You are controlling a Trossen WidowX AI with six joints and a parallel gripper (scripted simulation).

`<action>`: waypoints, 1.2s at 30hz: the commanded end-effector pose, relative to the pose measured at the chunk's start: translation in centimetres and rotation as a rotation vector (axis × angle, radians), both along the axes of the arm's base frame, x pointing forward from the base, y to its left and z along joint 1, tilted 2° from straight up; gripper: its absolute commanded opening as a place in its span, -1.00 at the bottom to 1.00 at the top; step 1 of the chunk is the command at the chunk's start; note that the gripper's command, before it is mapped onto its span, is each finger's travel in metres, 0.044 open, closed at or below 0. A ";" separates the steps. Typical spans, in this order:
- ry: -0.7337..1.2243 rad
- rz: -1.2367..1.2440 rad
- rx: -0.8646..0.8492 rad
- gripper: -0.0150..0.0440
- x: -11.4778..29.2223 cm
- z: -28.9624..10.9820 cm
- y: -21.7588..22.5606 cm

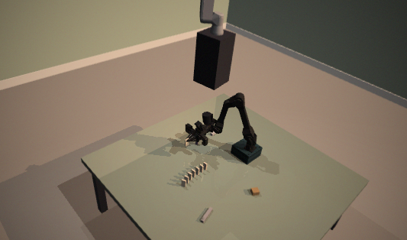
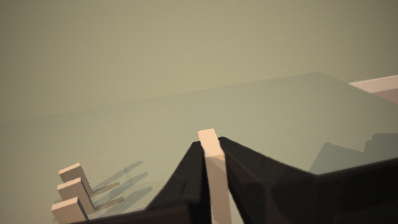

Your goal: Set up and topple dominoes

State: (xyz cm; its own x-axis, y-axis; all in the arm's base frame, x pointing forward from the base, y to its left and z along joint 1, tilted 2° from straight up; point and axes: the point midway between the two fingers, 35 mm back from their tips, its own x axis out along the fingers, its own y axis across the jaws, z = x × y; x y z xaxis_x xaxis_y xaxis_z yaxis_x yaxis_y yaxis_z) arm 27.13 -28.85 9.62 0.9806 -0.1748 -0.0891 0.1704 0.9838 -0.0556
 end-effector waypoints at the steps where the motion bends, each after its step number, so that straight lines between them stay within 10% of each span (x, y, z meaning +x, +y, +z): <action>1: 0.004 0.005 0.004 -0.42 0.2 -1.2 -0.2; 36: 0.025 0.014 0.002 -0.42 0.7 -10.4 -0.5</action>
State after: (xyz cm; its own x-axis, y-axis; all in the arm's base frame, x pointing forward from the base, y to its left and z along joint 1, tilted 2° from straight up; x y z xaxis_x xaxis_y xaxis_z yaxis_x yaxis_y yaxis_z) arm 27.82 -29.15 -0.73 0.9805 -0.1576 -0.1178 0.1530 0.9871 -0.0473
